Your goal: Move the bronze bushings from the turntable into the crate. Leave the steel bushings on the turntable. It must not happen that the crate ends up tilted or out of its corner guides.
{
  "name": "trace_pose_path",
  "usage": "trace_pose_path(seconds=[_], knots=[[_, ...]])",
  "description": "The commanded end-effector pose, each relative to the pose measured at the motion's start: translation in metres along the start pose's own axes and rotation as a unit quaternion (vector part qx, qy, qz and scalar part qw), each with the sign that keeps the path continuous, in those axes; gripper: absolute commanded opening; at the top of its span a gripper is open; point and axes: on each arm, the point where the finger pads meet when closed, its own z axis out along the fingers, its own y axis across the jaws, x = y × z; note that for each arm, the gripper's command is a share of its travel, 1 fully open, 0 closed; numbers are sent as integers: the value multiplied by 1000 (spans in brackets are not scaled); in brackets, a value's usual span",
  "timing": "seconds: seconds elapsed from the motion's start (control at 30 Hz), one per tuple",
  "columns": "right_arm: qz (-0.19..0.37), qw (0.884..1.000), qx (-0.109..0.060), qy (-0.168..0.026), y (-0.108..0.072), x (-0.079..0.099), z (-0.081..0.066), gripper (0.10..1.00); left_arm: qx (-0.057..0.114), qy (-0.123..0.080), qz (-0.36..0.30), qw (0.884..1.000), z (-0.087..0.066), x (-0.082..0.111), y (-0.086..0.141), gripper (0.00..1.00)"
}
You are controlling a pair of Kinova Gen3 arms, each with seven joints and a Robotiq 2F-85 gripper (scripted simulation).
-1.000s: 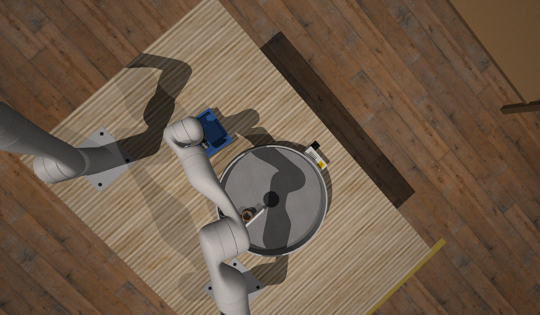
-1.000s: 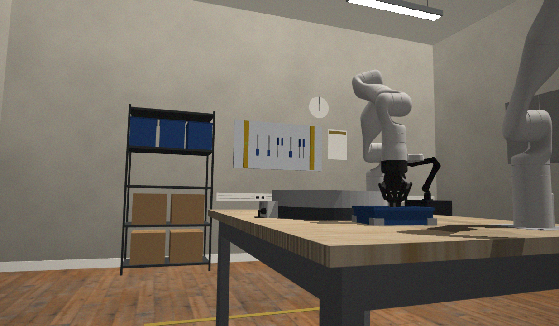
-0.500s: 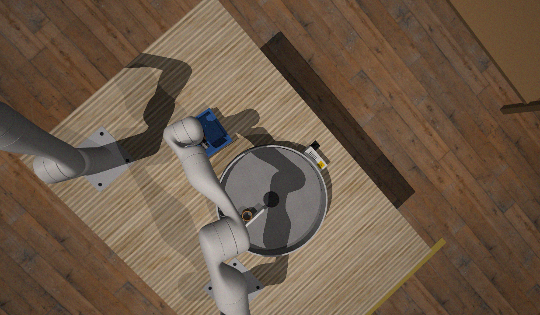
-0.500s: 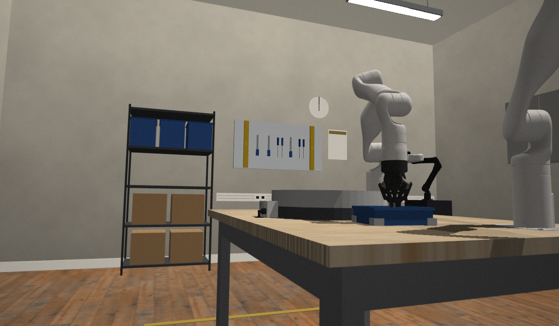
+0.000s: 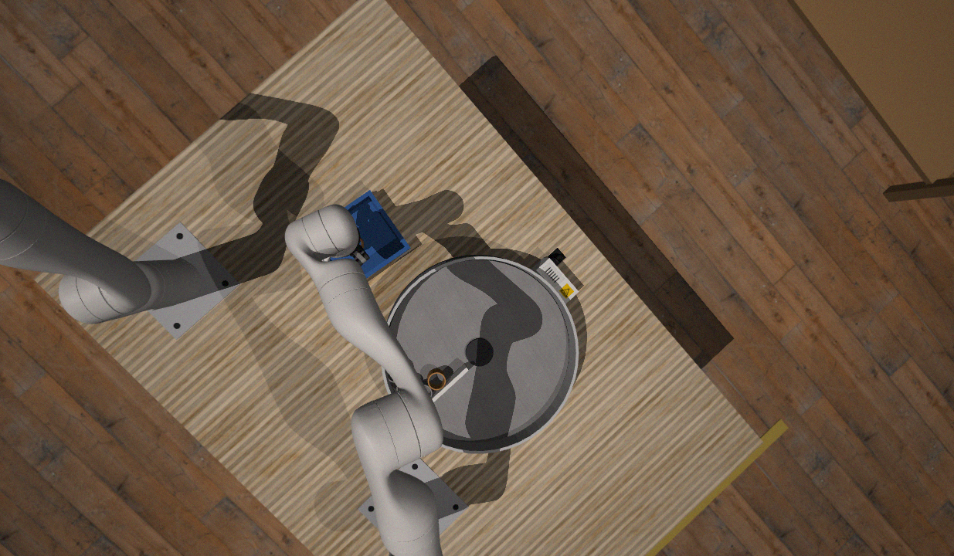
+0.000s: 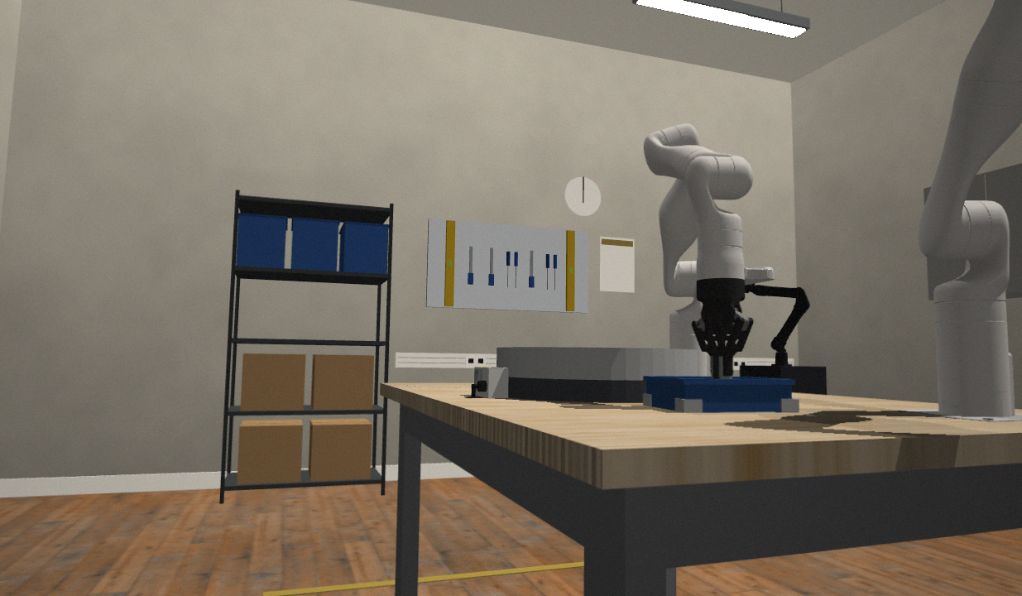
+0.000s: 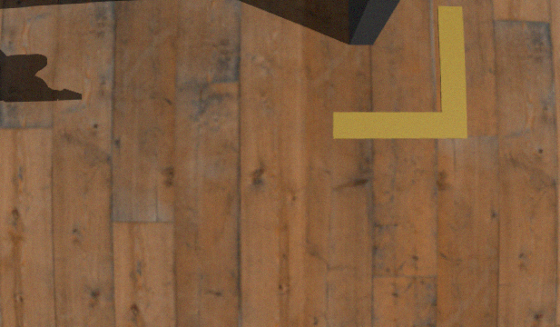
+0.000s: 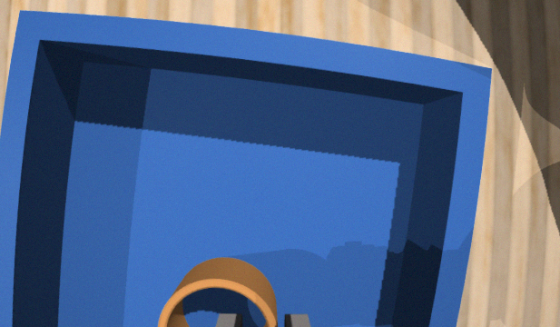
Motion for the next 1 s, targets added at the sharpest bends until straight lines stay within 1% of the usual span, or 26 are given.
trace_pose_path(seconds=[0.0, 0.2, 0.33, 0.4, 0.53, 0.67, 0.97], knots=[[0, 1000, -1, -1, 1, 0, -16, 223, 0, -1, 0, 1000, -1, 0, 0, 1000], [0, 1000, -1, -1, 1, 0, -45, 223, 0, -1, 0, 1000, -1, 0, 0, 1000], [0, 1000, -1, -1, 1, 0, -62, 223, 0, -1, 0, 1000, -1, 0, 0, 1000], [0, 1000, -1, -1, 1, 0, -62, 223, 0, -1, 0, 1000, -1, 0, 0, 1000], [0, 1000, -1, -1, 1, 0, -74, 223, 0, -1, 0, 1000, -1, 0, 0, 1000], [0, 1000, -1, -1, 1, 0, -80, 223, 0, -1, 0, 1000, -1, 0, 0, 1000], [0, 1000, -1, -1, 0, 0, -82, 223, 0, -1, 0, 1000, -1, 0, 0, 1000]])
